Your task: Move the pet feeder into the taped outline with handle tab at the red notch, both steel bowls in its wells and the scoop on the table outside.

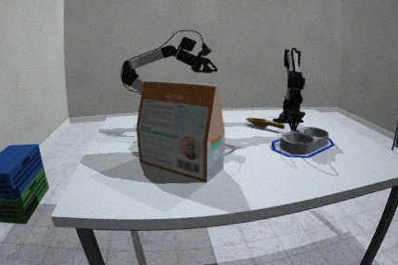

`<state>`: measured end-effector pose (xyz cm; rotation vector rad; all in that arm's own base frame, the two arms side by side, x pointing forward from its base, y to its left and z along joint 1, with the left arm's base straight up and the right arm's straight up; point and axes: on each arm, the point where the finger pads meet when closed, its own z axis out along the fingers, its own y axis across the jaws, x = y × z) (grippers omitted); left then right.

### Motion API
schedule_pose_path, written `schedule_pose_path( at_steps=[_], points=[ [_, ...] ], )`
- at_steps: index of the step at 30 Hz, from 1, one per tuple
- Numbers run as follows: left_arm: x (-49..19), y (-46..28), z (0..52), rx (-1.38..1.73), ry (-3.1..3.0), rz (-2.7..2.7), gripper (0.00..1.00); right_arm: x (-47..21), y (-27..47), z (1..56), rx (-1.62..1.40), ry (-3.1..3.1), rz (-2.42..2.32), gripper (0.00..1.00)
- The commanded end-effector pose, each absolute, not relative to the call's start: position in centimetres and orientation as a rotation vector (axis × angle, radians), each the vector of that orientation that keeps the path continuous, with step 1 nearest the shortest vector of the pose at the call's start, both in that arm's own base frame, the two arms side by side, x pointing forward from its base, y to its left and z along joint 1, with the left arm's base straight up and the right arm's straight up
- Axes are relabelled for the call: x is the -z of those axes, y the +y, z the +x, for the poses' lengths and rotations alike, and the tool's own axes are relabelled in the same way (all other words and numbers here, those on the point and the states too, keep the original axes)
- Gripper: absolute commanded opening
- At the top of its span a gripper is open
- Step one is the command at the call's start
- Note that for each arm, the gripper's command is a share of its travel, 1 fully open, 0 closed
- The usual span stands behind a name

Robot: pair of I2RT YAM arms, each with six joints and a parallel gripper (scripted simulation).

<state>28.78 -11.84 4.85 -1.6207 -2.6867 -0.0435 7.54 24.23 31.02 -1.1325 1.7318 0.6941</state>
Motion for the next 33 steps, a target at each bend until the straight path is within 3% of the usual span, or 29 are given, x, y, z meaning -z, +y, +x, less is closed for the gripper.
schedule_pose_path(
  at_steps=[1, 33],
  points=[
    [-4.2, -12.4, 29.4, 0.058, -2.683, -1.622, 0.08, -31.1, 24.4, 7.5, -0.698, 1.727, -1.133, 1.0],
    [-4.2, -14.3, 27.7, 0.034, -2.44, -1.988, 0.08, -31.1, 24.4, 7.5, -0.698, 1.727, -1.133, 1.0]
  ],
)
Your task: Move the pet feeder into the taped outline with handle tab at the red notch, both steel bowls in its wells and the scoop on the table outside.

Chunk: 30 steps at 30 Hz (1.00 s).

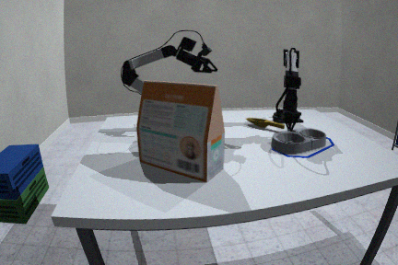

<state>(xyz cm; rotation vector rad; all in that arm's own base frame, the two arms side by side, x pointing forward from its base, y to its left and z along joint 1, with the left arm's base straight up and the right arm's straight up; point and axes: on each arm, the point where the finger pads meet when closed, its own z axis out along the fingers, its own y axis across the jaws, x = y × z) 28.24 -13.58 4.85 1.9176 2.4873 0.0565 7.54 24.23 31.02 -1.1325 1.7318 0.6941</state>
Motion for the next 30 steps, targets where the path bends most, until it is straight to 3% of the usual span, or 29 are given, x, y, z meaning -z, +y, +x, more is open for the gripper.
schedule_pose_path(
  at_steps=[1, 17, 30],
  points=[
    [-4.2, -14.3, 27.7, -0.034, 2.431, 1.98, 0.08, -31.1, 24.4, 7.5, -0.698, 1.727, -1.133, 1.0],
    [-4.2, -14.4, 27.1, -0.033, 2.373, 2.047, 0.08, -31.1, 24.4, 7.5, -0.698, 1.727, -1.133, 1.0],
    [-4.0, -12.9, 28.5, -0.061, 2.577, 1.805, 0.08, -31.1, 24.4, 7.5, -0.698, 1.727, -1.133, 1.0]
  ],
)
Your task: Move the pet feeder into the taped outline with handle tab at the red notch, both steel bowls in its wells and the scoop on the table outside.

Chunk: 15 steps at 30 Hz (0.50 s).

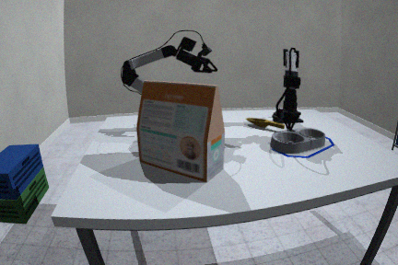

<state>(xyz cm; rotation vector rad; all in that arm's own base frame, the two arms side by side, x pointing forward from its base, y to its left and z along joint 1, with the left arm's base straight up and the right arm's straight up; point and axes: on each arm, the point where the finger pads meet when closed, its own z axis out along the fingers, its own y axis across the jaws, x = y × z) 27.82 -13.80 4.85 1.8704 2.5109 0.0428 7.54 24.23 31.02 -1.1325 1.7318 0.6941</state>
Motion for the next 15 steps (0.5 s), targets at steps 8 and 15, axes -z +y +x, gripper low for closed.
schedule_pose_path(
  at_steps=[8, 15],
  points=[
    [-3.98, -12.86, 28.43, -0.061, 2.576, 1.811, 0.08, -31.12, 24.38, 7.53, -0.698, 1.727, -1.133, 1.0],
    [-4.5, -13.07, 28.2, -0.049, 2.564, 1.812, 0.08, -31.12, 24.38, 7.53, -0.698, 1.727, -1.133, 1.0]
  ],
)
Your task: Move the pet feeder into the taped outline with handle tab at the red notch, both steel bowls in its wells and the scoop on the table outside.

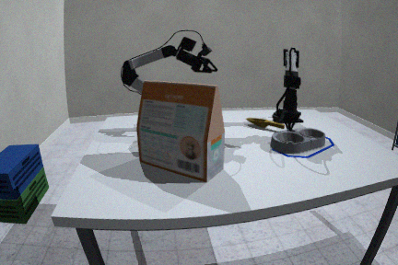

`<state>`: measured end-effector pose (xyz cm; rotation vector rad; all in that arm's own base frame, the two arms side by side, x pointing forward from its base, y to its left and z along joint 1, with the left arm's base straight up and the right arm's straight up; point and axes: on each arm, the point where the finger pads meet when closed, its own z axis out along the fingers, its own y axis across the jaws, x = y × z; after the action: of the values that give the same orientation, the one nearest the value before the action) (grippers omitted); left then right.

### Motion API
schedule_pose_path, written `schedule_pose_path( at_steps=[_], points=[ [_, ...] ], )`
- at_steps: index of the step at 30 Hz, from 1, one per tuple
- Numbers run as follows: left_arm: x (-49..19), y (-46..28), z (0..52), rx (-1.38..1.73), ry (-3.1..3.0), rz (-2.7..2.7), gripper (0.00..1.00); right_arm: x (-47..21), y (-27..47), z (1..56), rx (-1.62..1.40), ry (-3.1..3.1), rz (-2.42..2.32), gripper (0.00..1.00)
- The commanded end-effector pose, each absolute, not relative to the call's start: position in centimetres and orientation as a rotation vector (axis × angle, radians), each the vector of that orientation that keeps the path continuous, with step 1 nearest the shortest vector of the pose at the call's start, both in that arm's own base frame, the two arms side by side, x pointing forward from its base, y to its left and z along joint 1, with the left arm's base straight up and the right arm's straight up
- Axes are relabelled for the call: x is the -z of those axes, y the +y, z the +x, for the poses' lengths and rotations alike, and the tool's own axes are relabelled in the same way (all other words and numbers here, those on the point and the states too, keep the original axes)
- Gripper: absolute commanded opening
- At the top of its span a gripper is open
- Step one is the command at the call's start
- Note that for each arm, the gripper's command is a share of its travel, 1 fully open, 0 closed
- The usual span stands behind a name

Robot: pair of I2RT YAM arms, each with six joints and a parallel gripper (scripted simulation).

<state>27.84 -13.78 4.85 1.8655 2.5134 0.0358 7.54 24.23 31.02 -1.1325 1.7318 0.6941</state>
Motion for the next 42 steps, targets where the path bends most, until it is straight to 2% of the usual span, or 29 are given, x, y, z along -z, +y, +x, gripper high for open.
schedule_pose_path(
  at_steps=[1, 24, 26, 27, 41, 42],
  points=[
    [-4.5, -13.1, 28.2, -0.049, 2.564, 1.812, 0.08, -31.1, 24.4, 7.5, -0.698, 1.727, -1.133, 1.0],
    [-4.0, -11.2, 29.1, -0.062, 2.742, 1.586, 0.08, -31.1, 24.4, 7.5, -0.698, 1.727, -1.133, 1.0],
    [-4.0, -11.2, 29.1, -0.062, 2.742, 1.586, 0.31, -31.1, 24.4, 7.5, -0.698, 1.727, -1.133, 1.0],
    [-4.1, -11.4, 29.1, -0.063, 2.743, 1.582, 0.33, -31.1, 24.4, 7.5, -0.698, 1.727, -1.133, 1.0],
    [-9.0, -12.3, 29.6, -0.071, 2.671, 1.562, 0.33, -31.1, 24.4, 7.5, -0.698, 1.727, -1.133, 1.0],
    [-9.0, -12.6, 29.9, -0.061, 2.668, 1.535, 0.44, -31.1, 24.4, 7.5, -0.698, 1.727, -1.133, 1.0]
  ],
)
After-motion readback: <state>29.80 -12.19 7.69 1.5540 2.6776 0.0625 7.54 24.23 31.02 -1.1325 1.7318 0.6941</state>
